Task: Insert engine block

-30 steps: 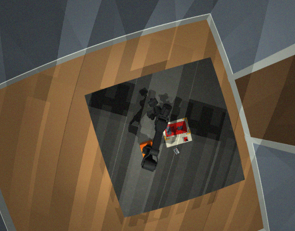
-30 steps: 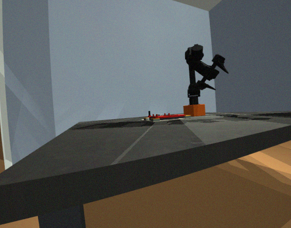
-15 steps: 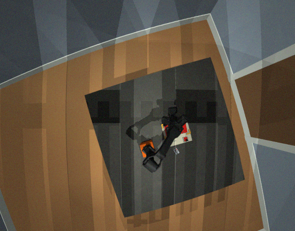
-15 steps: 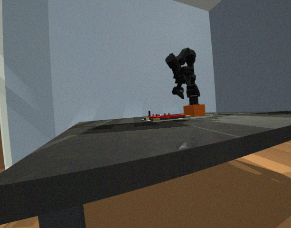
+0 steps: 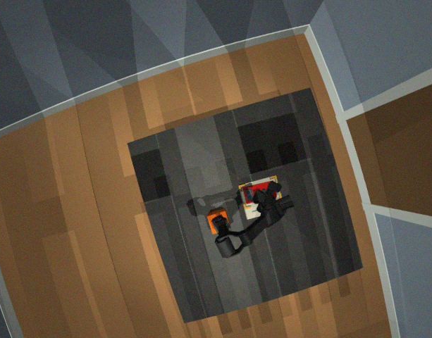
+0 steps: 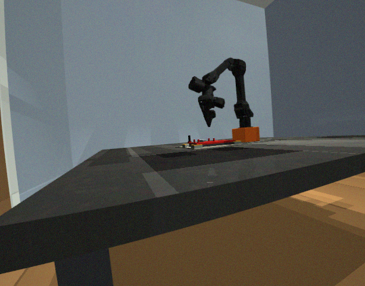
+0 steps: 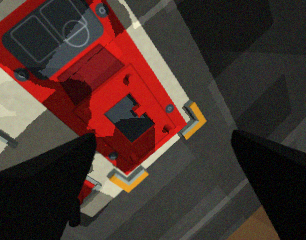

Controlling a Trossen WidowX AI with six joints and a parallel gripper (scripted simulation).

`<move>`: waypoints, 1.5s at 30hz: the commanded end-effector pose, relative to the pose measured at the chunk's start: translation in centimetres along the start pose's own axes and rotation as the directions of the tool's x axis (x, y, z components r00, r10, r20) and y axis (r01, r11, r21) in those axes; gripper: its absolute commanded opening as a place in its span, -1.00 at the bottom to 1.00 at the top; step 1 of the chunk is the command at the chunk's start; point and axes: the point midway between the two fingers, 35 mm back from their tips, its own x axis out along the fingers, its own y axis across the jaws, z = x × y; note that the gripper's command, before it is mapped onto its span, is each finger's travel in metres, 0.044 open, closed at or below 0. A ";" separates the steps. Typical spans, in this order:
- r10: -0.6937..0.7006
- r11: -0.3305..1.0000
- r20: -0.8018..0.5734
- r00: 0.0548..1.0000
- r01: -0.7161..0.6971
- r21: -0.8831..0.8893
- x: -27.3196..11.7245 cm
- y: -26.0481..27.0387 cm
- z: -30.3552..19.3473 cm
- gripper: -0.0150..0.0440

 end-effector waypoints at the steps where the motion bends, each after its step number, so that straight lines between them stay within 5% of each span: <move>1: 0.070 0.991 -0.038 0.997 -0.065 0.117 -0.8 3.1 -2.6 1.00; 19: 0.376 0.744 -0.005 0.927 -0.299 0.598 -5.9 19.2 -7.0 1.00; 45: 0.385 0.730 0.002 0.923 -0.305 0.612 -1.1 21.7 -7.1 1.00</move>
